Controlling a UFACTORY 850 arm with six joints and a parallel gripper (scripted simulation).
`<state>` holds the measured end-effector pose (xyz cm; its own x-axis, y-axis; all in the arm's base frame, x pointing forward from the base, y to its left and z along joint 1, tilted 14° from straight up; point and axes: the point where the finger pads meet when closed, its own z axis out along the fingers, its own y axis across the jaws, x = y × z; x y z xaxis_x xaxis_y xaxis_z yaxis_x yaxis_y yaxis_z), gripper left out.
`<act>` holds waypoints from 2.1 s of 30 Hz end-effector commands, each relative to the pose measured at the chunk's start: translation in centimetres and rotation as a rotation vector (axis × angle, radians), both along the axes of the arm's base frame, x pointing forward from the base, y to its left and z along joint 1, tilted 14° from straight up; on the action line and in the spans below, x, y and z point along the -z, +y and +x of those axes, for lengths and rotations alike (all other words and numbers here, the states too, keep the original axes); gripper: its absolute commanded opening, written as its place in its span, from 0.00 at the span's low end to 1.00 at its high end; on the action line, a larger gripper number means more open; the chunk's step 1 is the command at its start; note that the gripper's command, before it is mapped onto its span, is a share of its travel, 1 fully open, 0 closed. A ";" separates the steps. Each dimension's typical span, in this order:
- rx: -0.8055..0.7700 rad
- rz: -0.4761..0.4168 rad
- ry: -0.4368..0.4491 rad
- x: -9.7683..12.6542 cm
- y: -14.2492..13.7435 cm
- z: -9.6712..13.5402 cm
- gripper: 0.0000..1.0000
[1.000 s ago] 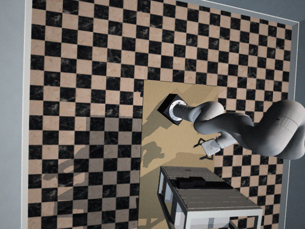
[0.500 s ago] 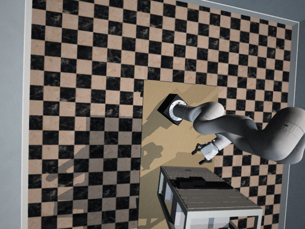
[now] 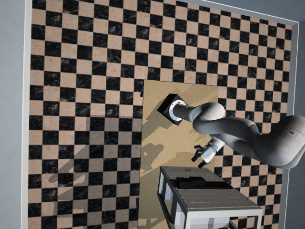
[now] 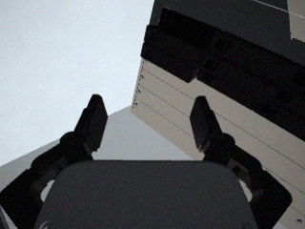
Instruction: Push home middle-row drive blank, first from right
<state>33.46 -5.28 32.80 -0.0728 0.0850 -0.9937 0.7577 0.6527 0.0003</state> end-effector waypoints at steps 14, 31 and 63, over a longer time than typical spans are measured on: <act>-0.171 -0.424 0.210 -0.7 0.1 3.3 1.00; -0.314 -0.788 0.379 0.2 1.3 5.6 1.00; -0.474 -1.186 0.524 2.8 3.5 6.7 1.00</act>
